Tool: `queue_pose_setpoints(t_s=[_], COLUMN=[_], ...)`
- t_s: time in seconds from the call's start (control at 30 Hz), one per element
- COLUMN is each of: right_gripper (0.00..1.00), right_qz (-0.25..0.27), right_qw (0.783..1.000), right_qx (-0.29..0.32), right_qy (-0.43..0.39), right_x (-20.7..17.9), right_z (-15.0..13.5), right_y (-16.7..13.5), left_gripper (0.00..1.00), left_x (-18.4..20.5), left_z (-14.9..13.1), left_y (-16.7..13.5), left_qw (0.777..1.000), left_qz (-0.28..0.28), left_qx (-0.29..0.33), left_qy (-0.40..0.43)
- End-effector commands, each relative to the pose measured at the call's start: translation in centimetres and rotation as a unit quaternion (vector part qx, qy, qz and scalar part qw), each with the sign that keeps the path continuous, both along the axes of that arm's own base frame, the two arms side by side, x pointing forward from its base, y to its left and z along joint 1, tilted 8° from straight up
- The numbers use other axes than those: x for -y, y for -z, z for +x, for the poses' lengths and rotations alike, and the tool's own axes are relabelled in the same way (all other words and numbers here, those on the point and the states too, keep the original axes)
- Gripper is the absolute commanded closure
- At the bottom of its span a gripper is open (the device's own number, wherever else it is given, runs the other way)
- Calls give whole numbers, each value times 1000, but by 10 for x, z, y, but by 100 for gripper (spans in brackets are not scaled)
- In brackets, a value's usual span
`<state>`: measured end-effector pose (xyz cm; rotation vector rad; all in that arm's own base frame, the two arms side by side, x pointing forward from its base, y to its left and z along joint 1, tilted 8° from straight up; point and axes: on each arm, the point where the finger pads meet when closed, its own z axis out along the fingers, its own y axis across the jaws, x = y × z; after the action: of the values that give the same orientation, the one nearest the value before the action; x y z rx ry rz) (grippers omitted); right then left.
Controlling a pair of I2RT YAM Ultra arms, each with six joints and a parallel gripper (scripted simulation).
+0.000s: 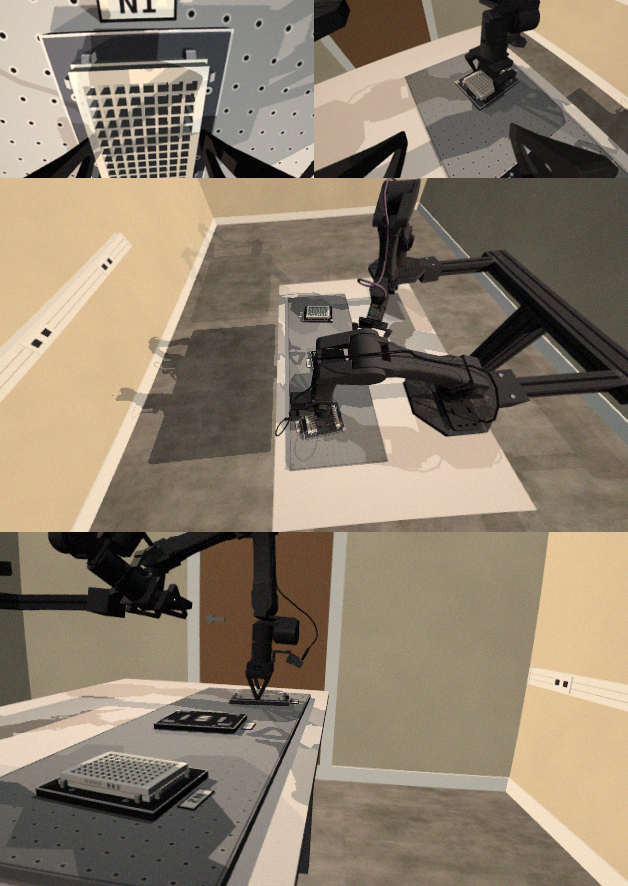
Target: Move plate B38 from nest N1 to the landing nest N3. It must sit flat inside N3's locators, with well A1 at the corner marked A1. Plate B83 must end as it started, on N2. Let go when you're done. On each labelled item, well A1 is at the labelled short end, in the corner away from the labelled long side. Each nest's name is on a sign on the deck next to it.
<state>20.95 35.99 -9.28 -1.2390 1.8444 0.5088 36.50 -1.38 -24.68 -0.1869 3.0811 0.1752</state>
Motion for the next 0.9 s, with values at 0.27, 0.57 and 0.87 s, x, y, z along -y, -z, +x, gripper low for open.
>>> queue_pose_setpoints(t_s=[0.27,0.57,0.87], right_gripper=[0,0,0], right_qz=[9,9,9], right_qw=[1000,1000,1000], right_qx=[6,6,6], right_qy=[-7,-7,-7], right_x=[-3,-3,-3], right_z=[-1,-1,-1], right_y=[-10,-10,-10], left_gripper=[11,51,18], left_x=[0,1,5], left_z=[18,10,-1], left_y=[-10,-8,-39], left_qw=[1000,1000,1000], left_qz=[2,3,4], left_qx=[29,24,11], left_qy=[-3,-3,-3])
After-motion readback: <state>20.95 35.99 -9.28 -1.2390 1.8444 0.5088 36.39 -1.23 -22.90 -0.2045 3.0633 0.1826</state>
